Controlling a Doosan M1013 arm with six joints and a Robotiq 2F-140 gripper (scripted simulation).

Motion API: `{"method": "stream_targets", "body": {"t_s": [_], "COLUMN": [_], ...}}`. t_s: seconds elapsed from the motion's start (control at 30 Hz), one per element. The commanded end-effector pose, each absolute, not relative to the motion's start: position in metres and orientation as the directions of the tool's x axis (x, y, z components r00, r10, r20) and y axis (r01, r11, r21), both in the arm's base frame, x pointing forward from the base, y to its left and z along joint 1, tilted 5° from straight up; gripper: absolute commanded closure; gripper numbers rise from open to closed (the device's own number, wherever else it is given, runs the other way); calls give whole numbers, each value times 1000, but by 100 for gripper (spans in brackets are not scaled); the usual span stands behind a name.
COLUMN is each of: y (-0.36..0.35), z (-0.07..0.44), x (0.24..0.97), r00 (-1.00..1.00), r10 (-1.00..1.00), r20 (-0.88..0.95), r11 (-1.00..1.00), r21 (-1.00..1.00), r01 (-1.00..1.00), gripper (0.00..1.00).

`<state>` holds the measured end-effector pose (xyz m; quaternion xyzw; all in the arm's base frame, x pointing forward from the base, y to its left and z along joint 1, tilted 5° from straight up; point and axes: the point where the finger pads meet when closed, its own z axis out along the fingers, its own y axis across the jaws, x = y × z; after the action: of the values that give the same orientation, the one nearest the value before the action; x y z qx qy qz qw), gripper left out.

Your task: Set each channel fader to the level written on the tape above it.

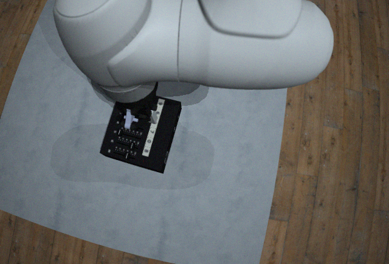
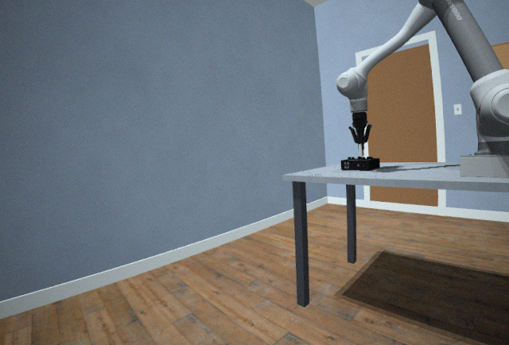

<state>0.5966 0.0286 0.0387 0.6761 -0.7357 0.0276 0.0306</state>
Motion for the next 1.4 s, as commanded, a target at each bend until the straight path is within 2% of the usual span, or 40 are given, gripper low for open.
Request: {"method": "stream_targets", "body": {"t_s": [0.0,1.37], "y": [29,27], "z": [38,27], "x": [597,596], "r00": [-84,-84], "r10": [-993,-993], "r20": [82,82], "r11": [84,84], "r21": [1,1], "r01": [-996,-996], "gripper": [100,100]}}
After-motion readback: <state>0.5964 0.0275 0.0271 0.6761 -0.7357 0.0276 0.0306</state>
